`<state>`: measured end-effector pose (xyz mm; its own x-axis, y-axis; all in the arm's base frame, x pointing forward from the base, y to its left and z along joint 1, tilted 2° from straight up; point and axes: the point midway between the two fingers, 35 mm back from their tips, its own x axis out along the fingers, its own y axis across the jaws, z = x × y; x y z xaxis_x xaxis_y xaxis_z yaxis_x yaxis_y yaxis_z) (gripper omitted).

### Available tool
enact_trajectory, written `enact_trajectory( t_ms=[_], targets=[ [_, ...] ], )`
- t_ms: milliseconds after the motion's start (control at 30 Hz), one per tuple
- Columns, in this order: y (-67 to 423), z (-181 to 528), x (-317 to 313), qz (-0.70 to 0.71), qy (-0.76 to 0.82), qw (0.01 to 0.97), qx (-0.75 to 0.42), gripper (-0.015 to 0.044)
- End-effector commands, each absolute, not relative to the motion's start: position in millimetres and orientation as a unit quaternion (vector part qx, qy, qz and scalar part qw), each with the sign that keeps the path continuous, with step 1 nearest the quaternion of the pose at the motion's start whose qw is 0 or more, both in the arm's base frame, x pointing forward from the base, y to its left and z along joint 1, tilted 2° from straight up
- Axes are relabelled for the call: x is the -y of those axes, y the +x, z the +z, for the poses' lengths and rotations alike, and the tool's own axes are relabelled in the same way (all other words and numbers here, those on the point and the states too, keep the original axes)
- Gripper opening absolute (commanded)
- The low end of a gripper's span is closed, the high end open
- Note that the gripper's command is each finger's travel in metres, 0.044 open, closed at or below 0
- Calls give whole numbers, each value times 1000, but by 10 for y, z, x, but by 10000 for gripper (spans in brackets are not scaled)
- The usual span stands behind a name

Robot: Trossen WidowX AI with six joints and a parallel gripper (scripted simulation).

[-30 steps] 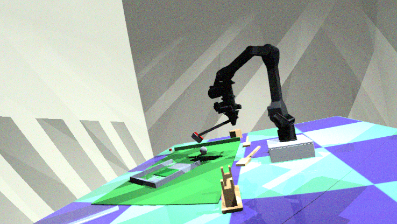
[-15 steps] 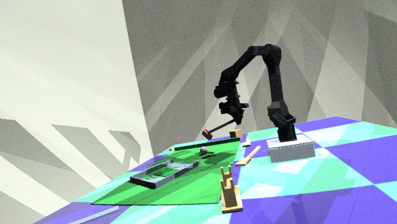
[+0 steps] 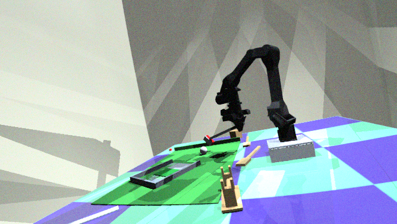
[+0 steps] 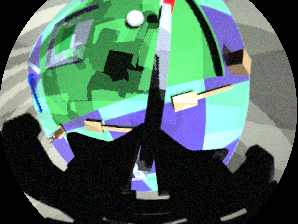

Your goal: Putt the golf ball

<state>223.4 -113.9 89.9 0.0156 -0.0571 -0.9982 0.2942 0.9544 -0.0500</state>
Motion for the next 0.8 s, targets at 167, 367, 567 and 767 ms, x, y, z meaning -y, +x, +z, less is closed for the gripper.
enact_trajectory(
  t_ms=[167, 367, 567, 767],
  targets=[
    [2233, 755, 1150, -125, 85, 707, -691, 0],
    [2231, 659, 1153, -125, 85, 707, -691, 0],
    [2231, 675, 1148, -125, 87, 706, -691, 0],
    [2230, 674, 1155, -125, 87, 706, -691, 0]
  ],
)
